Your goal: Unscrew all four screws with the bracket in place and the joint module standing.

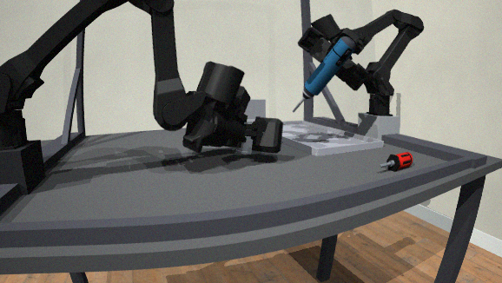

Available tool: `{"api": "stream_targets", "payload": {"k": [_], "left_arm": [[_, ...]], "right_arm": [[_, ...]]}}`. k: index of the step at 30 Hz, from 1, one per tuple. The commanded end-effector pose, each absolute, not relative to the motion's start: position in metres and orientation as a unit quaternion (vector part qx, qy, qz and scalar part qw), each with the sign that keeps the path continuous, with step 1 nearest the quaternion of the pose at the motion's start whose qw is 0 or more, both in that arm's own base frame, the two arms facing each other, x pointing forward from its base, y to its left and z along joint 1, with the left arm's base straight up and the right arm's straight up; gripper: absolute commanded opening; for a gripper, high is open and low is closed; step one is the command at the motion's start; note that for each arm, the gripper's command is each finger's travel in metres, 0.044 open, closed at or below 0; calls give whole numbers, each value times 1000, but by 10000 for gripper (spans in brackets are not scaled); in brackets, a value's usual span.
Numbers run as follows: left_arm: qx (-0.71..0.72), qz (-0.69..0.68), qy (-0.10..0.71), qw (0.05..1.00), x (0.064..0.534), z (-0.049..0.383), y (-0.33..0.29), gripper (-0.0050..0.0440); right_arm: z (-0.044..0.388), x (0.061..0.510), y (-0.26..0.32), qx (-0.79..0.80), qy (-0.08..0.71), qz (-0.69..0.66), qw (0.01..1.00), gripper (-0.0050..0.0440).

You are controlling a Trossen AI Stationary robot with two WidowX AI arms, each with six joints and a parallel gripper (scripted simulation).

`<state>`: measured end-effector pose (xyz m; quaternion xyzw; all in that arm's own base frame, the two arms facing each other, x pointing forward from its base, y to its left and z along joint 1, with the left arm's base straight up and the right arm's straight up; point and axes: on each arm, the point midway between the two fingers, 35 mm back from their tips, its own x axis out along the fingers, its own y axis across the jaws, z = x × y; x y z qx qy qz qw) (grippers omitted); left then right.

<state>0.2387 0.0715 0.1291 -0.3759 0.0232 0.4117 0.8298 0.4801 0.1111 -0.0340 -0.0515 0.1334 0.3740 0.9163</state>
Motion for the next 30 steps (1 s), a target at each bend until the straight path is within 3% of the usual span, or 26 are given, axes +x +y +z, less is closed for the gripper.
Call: {"api": "stream_targets", "payload": {"k": [1, 30], "left_arm": [[-349, 359, 3, 865, 242, 147, 66, 161], [-54, 79, -3, 995, 255, 199, 40, 161]], "right_arm": [[-18, 485, 113, -57, 115, 376, 918, 241], [-18, 485, 113, -57, 115, 376, 918, 241]]}}
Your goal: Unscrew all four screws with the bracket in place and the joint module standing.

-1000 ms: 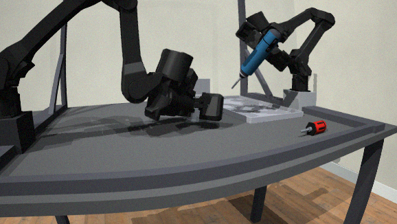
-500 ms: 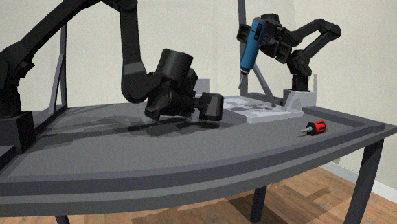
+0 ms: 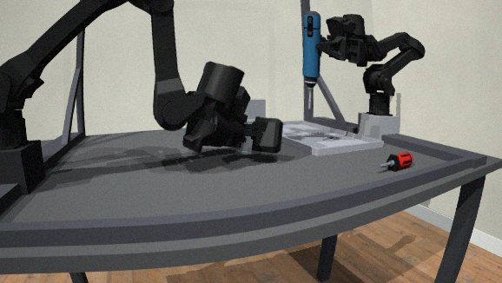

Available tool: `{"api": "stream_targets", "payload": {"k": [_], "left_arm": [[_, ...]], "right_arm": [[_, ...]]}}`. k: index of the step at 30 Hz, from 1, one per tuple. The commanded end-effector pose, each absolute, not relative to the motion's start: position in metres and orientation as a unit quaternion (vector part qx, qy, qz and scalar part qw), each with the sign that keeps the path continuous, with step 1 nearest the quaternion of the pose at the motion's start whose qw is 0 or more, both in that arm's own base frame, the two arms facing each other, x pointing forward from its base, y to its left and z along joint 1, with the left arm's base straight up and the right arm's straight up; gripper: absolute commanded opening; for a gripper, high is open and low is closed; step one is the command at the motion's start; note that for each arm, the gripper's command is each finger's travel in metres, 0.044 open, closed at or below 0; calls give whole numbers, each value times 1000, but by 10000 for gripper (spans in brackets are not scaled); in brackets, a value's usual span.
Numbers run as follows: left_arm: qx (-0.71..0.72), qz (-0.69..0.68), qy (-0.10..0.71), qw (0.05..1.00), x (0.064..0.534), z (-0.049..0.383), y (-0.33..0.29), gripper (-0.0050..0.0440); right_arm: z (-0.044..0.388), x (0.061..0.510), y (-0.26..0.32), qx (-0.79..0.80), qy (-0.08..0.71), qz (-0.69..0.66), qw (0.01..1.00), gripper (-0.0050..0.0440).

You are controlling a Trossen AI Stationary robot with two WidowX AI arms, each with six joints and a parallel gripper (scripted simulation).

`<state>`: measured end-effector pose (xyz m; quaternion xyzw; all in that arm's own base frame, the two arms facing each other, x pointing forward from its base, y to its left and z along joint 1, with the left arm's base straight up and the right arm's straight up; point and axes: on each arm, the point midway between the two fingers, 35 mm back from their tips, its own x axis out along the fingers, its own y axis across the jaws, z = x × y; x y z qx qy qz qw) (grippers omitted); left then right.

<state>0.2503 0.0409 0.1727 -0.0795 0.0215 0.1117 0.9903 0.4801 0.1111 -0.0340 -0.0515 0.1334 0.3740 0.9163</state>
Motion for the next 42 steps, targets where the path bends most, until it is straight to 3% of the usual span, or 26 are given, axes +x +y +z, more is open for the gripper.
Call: {"api": "stream_targets", "payload": {"k": [1, 30, 42], "left_arm": [[-46, 71, -4, 996, 255, 200, 40, 161], [6, 22, -11, 1000, 256, 226, 38, 161], [5, 22, -8, 1000, 279, 214, 30, 161]], "right_arm": [[-18, 485, 113, -57, 115, 376, 918, 241], [-18, 485, 113, -57, 115, 376, 918, 241], [-18, 485, 113, -57, 115, 376, 918, 241]]}}
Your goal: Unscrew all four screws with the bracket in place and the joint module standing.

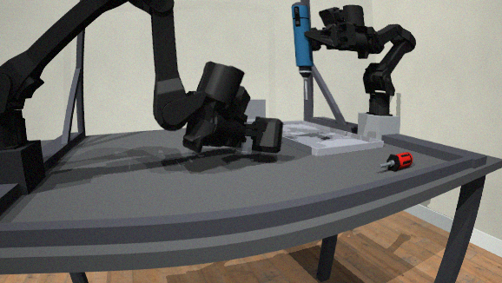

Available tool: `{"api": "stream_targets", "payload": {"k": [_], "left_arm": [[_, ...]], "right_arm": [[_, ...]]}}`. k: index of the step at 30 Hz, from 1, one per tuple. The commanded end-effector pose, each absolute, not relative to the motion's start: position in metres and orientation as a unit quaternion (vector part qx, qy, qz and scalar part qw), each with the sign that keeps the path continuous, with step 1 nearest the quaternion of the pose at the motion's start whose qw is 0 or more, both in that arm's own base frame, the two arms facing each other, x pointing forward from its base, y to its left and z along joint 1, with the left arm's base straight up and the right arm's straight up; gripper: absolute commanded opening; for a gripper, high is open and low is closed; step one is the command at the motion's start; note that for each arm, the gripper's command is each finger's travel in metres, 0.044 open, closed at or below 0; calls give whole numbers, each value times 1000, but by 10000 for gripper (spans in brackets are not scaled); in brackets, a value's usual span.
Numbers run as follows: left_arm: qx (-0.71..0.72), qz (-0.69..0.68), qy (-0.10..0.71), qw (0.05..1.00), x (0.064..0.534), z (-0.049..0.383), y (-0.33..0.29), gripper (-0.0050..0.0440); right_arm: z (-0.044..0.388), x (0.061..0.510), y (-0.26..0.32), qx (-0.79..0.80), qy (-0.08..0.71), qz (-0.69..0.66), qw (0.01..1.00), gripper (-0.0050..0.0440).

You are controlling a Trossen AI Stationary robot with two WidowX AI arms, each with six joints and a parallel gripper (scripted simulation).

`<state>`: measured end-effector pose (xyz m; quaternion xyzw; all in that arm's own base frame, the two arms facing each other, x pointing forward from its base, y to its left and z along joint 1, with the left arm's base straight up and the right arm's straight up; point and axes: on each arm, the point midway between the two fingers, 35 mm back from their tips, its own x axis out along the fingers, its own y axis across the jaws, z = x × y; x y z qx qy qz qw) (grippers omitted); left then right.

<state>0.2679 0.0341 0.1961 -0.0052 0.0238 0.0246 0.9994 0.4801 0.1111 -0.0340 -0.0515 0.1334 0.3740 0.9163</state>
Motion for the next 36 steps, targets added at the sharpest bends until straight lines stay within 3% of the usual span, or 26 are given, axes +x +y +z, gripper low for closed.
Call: {"api": "stream_targets", "payload": {"k": [1, 11, 36], "left_arm": [[6, 23, -11, 1000, 282, 213, 29, 161], [7, 23, -24, 999, 309, 212, 21, 161], [9, 22, -24, 999, 309, 187, 21, 161]], "right_arm": [[-18, 485, 113, -57, 115, 376, 918, 241], [-18, 485, 113, -57, 115, 376, 918, 241], [-18, 485, 113, -57, 115, 376, 918, 241]]}}
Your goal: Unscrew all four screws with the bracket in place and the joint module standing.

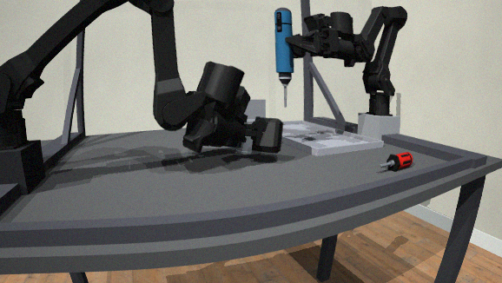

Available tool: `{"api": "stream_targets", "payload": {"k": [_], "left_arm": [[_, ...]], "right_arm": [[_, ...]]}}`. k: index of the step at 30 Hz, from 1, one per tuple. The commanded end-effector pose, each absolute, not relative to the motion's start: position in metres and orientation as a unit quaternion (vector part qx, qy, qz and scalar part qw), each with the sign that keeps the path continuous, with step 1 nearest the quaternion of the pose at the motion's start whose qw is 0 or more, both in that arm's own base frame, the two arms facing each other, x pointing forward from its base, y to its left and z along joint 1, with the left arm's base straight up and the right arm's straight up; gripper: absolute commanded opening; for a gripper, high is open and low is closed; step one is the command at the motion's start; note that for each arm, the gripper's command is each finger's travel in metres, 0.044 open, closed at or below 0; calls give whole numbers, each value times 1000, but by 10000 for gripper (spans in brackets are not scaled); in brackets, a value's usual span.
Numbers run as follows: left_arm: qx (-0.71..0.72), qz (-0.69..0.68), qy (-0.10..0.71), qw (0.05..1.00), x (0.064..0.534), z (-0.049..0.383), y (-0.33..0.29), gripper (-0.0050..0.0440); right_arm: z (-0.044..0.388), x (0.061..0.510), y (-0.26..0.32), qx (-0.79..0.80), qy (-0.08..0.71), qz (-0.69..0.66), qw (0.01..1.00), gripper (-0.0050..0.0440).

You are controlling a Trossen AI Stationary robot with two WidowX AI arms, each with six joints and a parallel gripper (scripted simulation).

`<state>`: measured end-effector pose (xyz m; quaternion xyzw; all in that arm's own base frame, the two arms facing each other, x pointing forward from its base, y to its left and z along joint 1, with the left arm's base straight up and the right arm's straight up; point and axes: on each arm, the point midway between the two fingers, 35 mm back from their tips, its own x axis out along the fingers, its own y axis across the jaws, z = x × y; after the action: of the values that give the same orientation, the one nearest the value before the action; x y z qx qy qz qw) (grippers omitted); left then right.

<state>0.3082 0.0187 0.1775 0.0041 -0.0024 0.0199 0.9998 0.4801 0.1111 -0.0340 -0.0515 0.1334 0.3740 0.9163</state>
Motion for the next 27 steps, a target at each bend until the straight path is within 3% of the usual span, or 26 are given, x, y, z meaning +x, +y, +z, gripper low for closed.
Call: {"api": "stream_targets", "payload": {"k": [1, 27], "left_arm": [[9, 22, -24, 999, 309, 187, 21, 161], [10, 23, -36, 999, 330, 198, 14, 161]], "right_arm": [[-18, 485, 113, -57, 115, 376, 918, 241], [-18, 485, 113, -57, 115, 376, 918, 241]]}}
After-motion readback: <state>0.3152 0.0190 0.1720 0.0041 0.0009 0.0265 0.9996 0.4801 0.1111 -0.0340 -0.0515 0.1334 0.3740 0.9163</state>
